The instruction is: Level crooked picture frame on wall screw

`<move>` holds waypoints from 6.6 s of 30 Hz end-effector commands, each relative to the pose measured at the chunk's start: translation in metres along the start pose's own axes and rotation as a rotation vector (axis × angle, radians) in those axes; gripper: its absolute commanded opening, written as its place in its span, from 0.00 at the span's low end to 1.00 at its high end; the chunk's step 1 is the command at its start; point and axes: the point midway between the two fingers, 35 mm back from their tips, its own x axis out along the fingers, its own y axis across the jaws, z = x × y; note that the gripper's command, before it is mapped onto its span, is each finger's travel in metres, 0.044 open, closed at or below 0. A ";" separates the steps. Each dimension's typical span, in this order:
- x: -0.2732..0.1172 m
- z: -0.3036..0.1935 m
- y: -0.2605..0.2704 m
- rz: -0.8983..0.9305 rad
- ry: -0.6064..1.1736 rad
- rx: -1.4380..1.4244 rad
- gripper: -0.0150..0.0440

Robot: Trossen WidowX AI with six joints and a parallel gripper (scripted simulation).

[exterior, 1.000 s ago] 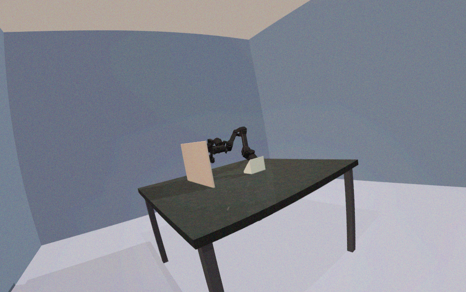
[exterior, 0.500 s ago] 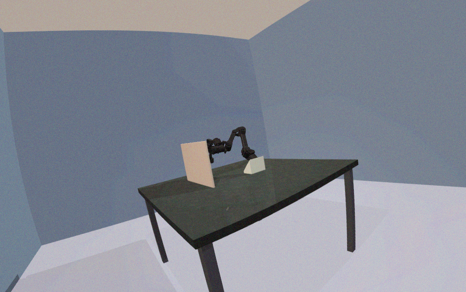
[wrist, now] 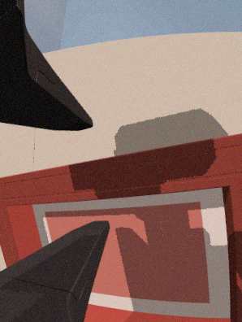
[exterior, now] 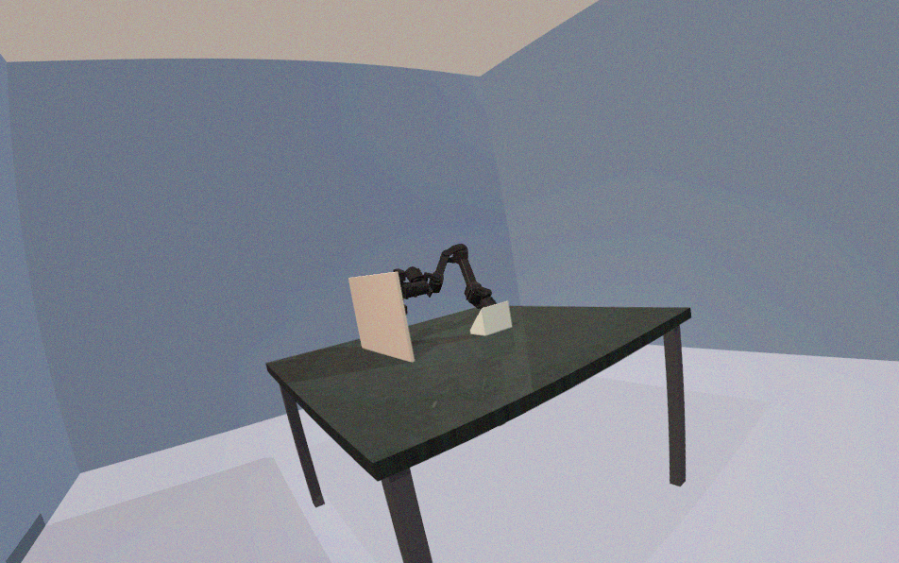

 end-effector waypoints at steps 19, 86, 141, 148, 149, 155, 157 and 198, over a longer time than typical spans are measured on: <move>0.009 -0.001 -0.002 -0.007 -0.001 -0.002 0.69; 0.009 -0.001 -0.003 -0.007 -0.001 -0.002 0.38; 0.009 -0.001 0.005 -0.007 -0.001 -0.002 0.25; 0.009 -0.001 0.005 -0.007 -0.001 -0.002 0.25; 0.009 0.000 0.005 -0.007 -0.001 -0.002 0.25; 0.009 0.000 0.005 -0.007 -0.001 -0.002 0.25; 0.009 0.000 0.005 -0.007 -0.001 -0.002 0.25; 0.009 0.006 0.004 -0.007 -0.001 -0.002 0.25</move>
